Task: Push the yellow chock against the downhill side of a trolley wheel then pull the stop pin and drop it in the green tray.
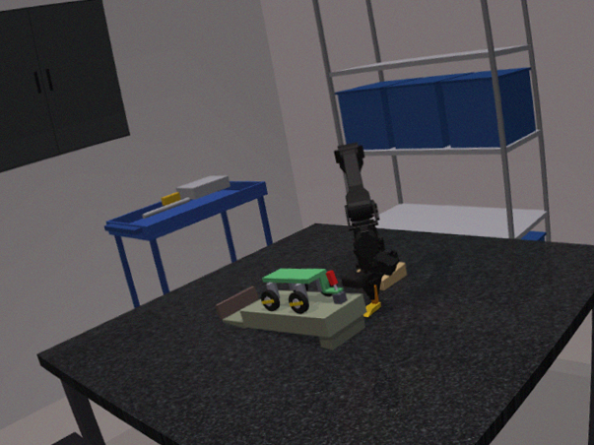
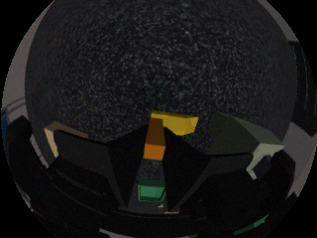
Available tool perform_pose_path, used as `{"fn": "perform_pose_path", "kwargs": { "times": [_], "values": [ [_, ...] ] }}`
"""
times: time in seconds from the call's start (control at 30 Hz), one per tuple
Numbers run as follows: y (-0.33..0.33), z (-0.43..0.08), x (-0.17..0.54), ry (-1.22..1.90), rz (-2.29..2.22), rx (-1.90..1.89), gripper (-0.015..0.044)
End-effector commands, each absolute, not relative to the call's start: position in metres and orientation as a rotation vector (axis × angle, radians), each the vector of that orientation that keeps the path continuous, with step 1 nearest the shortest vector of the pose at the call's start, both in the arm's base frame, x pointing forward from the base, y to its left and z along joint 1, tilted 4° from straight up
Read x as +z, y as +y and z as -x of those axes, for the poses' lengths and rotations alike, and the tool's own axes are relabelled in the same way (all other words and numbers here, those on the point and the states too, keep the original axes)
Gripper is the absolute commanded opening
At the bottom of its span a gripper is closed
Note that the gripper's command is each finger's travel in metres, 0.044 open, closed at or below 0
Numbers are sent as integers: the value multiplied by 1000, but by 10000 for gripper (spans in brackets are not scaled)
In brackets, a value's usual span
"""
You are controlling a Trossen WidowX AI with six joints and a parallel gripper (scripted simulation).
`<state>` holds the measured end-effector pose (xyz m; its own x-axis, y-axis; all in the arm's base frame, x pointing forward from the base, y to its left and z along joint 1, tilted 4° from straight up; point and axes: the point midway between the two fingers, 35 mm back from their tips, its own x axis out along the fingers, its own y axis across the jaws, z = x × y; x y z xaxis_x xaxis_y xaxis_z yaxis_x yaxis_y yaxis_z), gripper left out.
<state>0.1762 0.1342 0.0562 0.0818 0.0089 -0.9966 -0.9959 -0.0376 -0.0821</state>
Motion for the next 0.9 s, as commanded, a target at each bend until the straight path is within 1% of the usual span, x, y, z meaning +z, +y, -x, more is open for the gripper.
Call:
{"fn": "perform_pose_path", "kwargs": {
  "times": [0.0, 0.87],
  "values": [
    [134, -175, 72, 1110, 1266, 1183, 0],
    [132, -169, 147, 1110, 1266, 1183, 0]
  ]
}}
